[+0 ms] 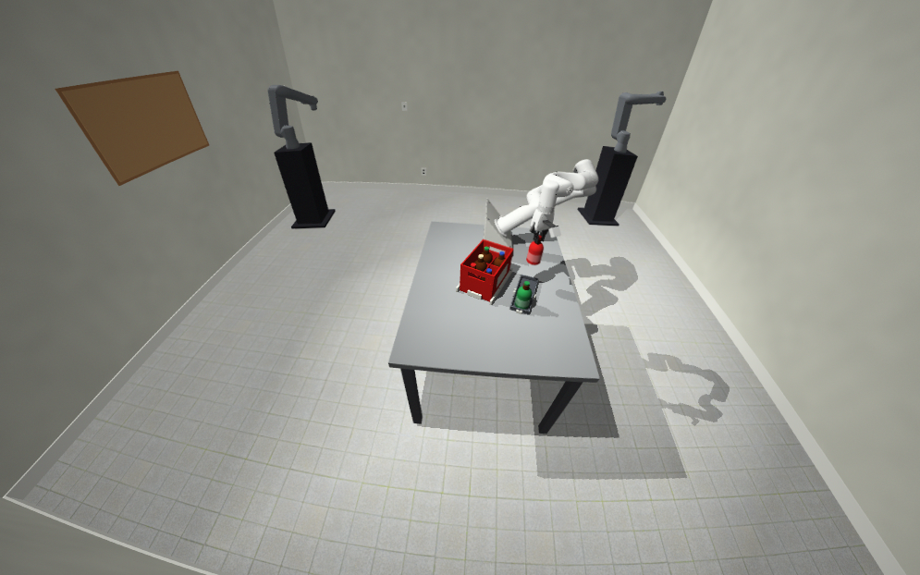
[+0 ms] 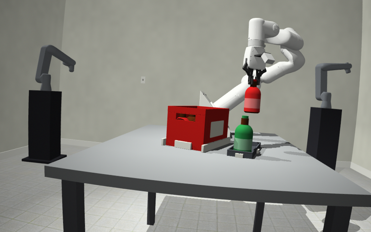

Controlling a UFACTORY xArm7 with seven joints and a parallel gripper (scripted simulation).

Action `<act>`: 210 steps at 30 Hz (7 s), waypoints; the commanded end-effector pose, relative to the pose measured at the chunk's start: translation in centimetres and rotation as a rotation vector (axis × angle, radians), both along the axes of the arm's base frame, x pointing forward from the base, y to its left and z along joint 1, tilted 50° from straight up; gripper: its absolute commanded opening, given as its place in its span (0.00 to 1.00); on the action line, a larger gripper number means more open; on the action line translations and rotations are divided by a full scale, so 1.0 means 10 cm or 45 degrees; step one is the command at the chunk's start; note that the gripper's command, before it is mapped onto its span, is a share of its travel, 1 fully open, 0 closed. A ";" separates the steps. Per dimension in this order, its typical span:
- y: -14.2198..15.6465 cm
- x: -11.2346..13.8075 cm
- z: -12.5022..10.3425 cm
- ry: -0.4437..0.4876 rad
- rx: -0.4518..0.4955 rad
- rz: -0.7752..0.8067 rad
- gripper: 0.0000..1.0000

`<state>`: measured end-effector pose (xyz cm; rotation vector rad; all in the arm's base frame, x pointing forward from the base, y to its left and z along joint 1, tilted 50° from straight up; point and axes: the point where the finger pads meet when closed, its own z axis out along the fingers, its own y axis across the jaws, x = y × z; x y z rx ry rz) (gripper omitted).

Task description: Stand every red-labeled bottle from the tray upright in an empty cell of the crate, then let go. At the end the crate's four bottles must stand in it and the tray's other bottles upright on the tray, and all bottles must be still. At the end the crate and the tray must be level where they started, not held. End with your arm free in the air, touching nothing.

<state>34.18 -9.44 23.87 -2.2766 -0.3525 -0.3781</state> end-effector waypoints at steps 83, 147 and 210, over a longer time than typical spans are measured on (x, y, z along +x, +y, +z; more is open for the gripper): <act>-0.30 -0.04 0.00 -0.003 -0.002 -0.004 0.00; -1.02 -0.09 -0.84 -0.003 -0.002 -0.004 0.00; -1.47 -0.12 -1.36 -0.003 -0.002 -0.004 0.00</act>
